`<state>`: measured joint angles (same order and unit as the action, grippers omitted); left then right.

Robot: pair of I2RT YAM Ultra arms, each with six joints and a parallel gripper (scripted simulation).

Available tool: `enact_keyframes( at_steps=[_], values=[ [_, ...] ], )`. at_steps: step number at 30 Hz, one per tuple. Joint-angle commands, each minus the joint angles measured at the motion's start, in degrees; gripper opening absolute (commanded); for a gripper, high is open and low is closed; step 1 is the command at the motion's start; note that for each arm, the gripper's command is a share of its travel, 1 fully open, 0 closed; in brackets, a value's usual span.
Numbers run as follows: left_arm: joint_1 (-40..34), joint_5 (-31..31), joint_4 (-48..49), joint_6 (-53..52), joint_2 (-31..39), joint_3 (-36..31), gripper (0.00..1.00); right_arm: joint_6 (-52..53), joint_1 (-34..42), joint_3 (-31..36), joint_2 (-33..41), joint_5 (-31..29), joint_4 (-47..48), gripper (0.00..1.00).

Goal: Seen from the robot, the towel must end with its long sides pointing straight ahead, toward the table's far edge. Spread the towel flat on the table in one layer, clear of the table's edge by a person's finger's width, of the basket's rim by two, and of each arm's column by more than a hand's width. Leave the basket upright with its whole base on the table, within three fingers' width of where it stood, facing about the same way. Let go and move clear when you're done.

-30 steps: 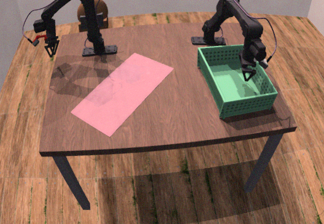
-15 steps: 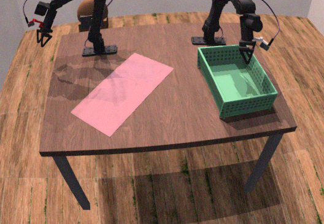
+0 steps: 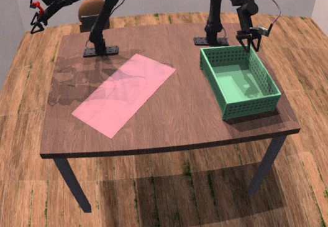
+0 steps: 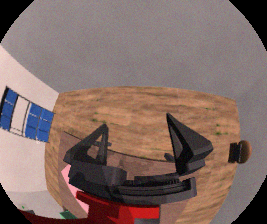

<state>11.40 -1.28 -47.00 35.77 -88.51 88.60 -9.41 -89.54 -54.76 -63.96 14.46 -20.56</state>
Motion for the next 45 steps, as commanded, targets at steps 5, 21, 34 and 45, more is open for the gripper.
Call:
enact_keyframes(
  at_steps=[5,21,34,45],
  values=[
    [0.3,0.5,13.5,-9.0,7.9,-6.7,1.00,4.9,0.6,-2.5,4.0,-7.2,9.7,1.00],
    [0.0,0.3,34.8,-26.9,26.2,-24.2,1.00,9.7,11.1,-1.8,9.6,-13.6,21.1,1.00],
    [-6.1,1.9,47.4,-36.0,33.8,-33.5,1.00,9.3,32.0,-1.7,9.7,-12.1,20.5,1.00],
    [-11.4,0.8,47.9,-36.2,34.6,-32.7,1.00,9.3,53.1,-1.7,9.9,-10.8,20.3,1.00]
  ],
)
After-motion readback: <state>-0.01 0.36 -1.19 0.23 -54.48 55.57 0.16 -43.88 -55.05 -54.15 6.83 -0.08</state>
